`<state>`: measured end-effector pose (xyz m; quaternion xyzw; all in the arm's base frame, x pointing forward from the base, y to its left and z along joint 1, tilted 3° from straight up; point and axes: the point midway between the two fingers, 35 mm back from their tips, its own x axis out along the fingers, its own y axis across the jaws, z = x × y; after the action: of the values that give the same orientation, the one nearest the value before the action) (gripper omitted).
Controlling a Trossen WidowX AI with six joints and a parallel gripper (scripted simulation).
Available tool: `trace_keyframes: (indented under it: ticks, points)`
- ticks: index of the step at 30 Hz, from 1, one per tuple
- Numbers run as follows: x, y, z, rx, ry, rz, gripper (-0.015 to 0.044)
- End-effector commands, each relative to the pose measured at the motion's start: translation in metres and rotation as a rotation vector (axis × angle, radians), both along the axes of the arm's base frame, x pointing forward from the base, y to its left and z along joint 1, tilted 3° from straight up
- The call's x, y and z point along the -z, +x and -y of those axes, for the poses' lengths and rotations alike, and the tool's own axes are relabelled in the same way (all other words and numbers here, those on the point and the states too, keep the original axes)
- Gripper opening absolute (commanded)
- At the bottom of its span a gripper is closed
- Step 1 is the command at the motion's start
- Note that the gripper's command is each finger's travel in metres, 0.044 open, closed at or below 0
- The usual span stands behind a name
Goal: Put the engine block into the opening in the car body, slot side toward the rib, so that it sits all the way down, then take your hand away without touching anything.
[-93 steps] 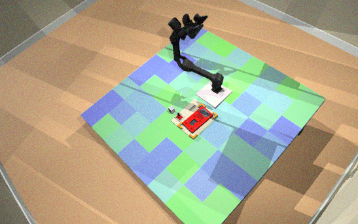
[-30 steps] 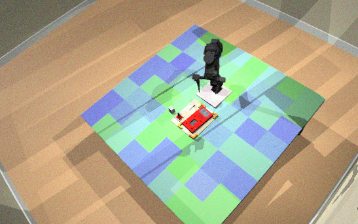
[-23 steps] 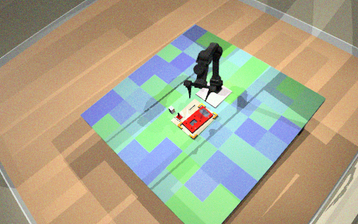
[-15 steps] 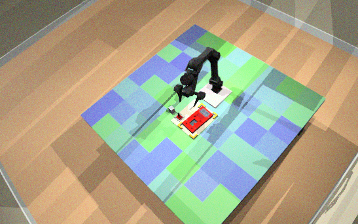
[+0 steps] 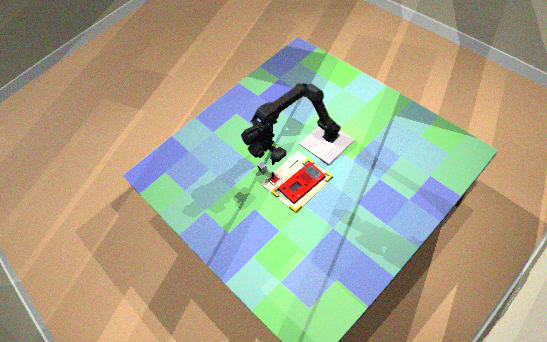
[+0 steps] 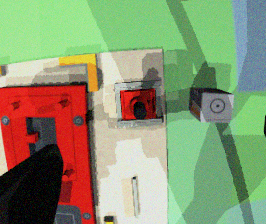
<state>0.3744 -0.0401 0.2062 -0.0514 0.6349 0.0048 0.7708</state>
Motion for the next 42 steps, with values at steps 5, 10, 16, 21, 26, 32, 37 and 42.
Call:
trace_keyframes:
  ticks: [5,10,16,21,26,32,37,42]
  points:
    - [0.045,-0.014,0.063,0.176,0.020,-0.182,0.0440]
    - [0.051,-0.016,0.069,0.191,0.023,-0.197,0.0440]
    - [0.099,-0.015,0.073,0.191,0.023,-0.197,0.0440]
    - [0.104,-0.015,0.074,0.191,0.023,-0.197,0.0440]
    - [0.114,-0.014,0.076,0.191,0.023,-0.197,0.0440]
    - [0.121,-0.014,0.076,0.191,0.023,-0.197,0.0440]
    - [0.130,-0.013,0.077,0.191,0.023,-0.197,0.0440]
    - [0.138,-0.013,0.078,0.191,0.023,-0.197,0.0440]
